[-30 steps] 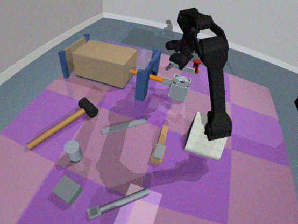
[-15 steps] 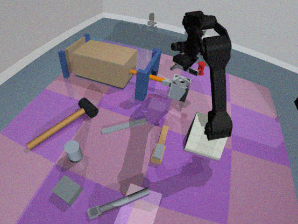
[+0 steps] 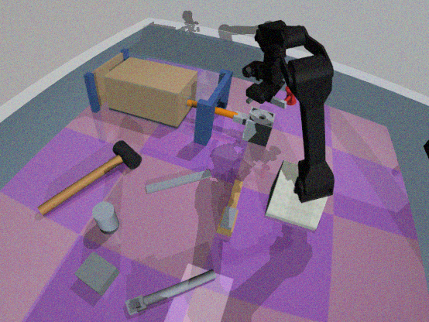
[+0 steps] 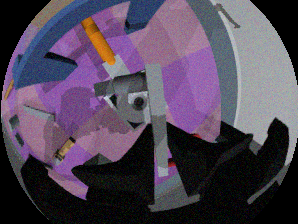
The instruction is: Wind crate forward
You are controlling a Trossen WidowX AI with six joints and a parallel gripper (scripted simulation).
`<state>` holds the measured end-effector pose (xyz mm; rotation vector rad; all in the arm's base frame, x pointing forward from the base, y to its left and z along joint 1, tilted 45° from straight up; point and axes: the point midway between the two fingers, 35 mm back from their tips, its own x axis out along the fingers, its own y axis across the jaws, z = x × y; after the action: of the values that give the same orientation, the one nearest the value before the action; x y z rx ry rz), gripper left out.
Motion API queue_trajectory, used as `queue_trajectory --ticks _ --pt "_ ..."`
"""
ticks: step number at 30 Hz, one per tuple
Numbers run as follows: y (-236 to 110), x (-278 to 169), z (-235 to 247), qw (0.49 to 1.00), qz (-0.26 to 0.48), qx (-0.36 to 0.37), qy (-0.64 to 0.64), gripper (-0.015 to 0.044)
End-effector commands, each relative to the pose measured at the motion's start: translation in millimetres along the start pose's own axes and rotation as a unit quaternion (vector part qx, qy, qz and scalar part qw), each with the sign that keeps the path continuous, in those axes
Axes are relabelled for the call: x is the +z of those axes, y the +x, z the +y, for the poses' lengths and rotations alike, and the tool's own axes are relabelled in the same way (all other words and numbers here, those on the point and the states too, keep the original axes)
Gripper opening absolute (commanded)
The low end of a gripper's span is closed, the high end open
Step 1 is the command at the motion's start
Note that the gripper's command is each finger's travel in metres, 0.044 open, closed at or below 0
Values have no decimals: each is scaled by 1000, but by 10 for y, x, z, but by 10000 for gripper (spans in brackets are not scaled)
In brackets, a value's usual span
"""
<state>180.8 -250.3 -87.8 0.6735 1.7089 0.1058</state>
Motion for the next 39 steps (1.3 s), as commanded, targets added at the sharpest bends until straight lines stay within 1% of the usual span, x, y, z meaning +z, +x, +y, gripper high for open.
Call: queue_trajectory --ticks 1,21,39 --pt "-16 -1 -6 999 -1 -41 3 0" --pt "-10 4 1 979 1 -203 3 0" --pt "-2 7 9 938 3 -346 3 0"
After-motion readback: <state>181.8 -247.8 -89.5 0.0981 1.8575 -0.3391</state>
